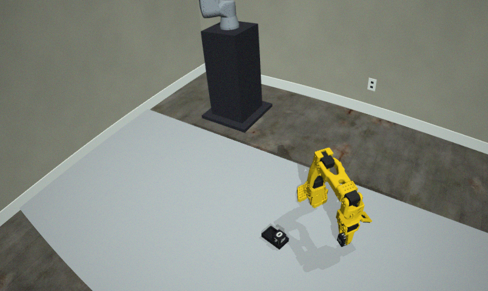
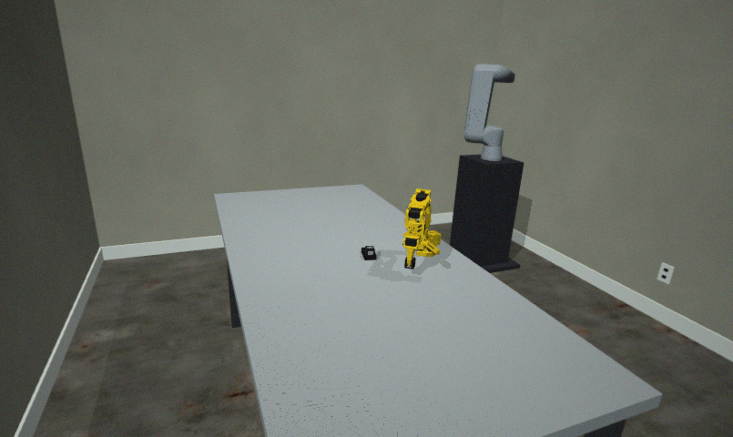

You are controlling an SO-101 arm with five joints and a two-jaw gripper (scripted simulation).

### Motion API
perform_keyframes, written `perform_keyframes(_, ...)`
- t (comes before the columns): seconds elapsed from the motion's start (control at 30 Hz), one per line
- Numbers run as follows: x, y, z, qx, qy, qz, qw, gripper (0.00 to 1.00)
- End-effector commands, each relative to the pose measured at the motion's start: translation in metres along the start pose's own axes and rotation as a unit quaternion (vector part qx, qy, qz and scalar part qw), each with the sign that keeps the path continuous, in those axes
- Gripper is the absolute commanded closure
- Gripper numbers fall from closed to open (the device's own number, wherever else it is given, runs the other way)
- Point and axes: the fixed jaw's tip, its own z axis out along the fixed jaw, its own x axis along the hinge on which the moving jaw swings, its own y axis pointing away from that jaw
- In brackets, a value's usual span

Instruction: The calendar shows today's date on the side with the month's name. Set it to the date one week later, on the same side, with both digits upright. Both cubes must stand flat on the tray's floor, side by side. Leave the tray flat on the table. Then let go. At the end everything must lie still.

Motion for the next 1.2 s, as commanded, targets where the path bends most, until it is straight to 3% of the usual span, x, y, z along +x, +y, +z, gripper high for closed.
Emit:
perform_keyframes(0.0, -0.001, -0.003, -0.002, 0.016, -0.001, 0.000, 1.000, 1.00)
perform_keyframes(1.17, -0.001, -0.004, 0.010, 0.016, -0.001, 0.000, 1.000, 1.00)
